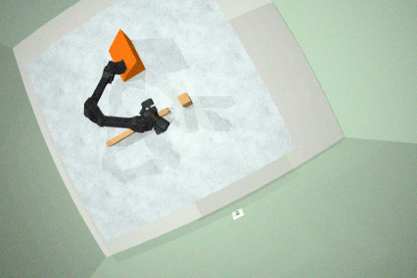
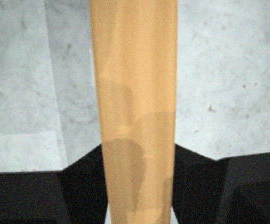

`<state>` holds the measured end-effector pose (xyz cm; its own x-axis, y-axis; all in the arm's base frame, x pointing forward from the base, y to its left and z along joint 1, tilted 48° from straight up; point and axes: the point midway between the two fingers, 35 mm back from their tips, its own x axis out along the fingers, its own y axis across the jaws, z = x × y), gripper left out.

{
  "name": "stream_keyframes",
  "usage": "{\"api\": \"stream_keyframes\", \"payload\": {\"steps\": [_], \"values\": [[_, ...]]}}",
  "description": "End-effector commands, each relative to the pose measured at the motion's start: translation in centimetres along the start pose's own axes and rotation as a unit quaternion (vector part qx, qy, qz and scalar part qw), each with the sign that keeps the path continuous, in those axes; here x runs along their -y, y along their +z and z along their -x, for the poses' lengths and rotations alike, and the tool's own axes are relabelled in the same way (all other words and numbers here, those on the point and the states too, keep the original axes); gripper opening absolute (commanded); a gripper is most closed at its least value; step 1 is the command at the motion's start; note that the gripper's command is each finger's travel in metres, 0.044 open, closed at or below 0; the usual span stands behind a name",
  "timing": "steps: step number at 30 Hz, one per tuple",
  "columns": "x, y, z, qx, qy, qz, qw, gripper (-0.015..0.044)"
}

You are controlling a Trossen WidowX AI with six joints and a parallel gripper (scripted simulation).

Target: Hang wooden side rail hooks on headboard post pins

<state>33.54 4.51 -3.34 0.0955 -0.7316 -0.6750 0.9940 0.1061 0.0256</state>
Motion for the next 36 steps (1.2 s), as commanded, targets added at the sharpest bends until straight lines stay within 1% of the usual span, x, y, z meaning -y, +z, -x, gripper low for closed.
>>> {"api": "stream_keyframes", "payload": {"steps": [1,36], "values": [[-0.15,-0.15,0.44,-0.001,0.005,0.0,1.0,0.0],[-0.15,-0.16,1.03,-0.001,0.005,0.0,1.0,0.0]]}}
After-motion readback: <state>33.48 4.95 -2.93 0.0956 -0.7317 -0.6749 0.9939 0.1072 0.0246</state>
